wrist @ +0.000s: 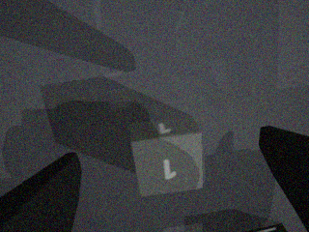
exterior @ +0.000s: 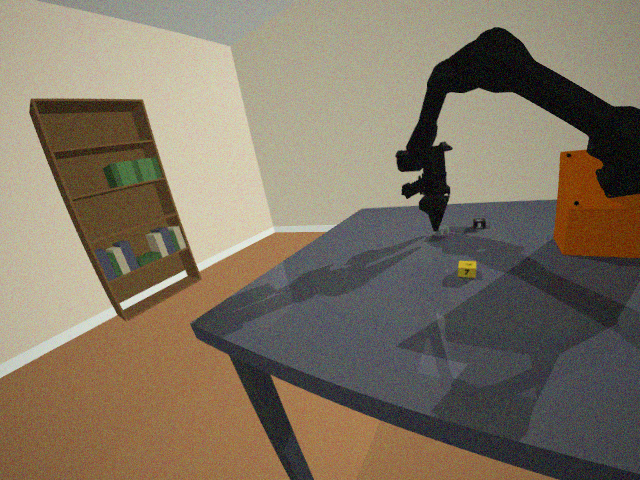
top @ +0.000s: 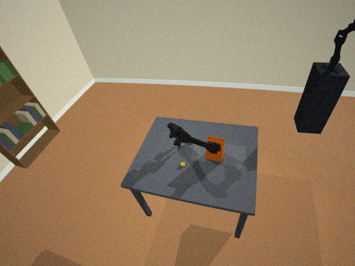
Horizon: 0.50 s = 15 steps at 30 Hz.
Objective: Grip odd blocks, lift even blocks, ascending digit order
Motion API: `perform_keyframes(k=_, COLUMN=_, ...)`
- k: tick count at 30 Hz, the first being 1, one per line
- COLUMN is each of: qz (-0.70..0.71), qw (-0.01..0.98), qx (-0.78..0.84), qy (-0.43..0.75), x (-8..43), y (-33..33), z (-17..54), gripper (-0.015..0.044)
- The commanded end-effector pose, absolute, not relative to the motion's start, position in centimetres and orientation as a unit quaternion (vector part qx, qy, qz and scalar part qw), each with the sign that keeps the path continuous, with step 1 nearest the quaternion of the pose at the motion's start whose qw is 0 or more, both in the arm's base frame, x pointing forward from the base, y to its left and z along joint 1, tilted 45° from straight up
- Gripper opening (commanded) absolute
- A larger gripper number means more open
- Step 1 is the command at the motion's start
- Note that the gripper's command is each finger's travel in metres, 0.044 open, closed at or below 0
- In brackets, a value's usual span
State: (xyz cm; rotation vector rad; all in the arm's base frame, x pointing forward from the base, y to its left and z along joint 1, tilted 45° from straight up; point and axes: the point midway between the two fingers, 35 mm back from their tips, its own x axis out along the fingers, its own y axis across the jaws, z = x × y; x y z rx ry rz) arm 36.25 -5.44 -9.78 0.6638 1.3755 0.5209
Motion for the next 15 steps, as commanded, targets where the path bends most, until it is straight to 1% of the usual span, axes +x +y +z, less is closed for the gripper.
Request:
perform_keyframes(k=1, qz=0.232, qw=0.689, qx=0.301, qy=0.616, x=36.22, y=-4.89, z=-10.37, gripper=0.04)
perform_keyframes(k=8, qz=0.233, qw=0.689, qx=0.302, qy=0.616, x=36.3, y=-4.27, z=-10.97, gripper=0.04)
perform_keyframes(k=15, qz=0.233, qw=0.689, qx=0.302, qy=0.616, x=36.3, y=-4.27, z=-10.97, gripper=0.0216)
